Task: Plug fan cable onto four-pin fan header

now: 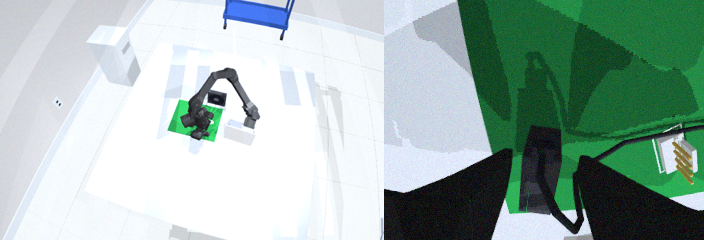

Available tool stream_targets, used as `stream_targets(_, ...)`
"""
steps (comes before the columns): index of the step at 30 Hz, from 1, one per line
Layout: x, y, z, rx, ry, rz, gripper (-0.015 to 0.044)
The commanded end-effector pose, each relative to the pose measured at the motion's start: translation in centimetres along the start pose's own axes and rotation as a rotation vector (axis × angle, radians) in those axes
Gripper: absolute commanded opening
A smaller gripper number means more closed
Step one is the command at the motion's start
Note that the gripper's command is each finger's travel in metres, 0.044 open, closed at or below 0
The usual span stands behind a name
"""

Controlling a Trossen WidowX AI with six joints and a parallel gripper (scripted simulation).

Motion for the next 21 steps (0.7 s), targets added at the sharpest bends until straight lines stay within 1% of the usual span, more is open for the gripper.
stream_targets(1, 0.0, 0.0, 0.0, 0.0, 0.0, 0.0, 0.0149)
stream_targets(16, 0.0, 0.0, 0.0, 0.0, 0.0, 0.0, 0.0049)
stream_targets(18, 0.0, -0.2, 0.0, 0.0, 0.0, 0.0, 0.0)
stream_targets(21, -0.1, -1.1, 0.1, 0.0, -0.001, 0.0, 0.0)
Point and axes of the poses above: the point midway between the two fingers, 35 mm back from their tips, its own y axis out along the fingers, its own z axis across the jaws, x = y × z, the point moved 5 cm from there along -y, back along the fingers, and after that the axes turned 11 degrees about -y, right-handed, at the moved point
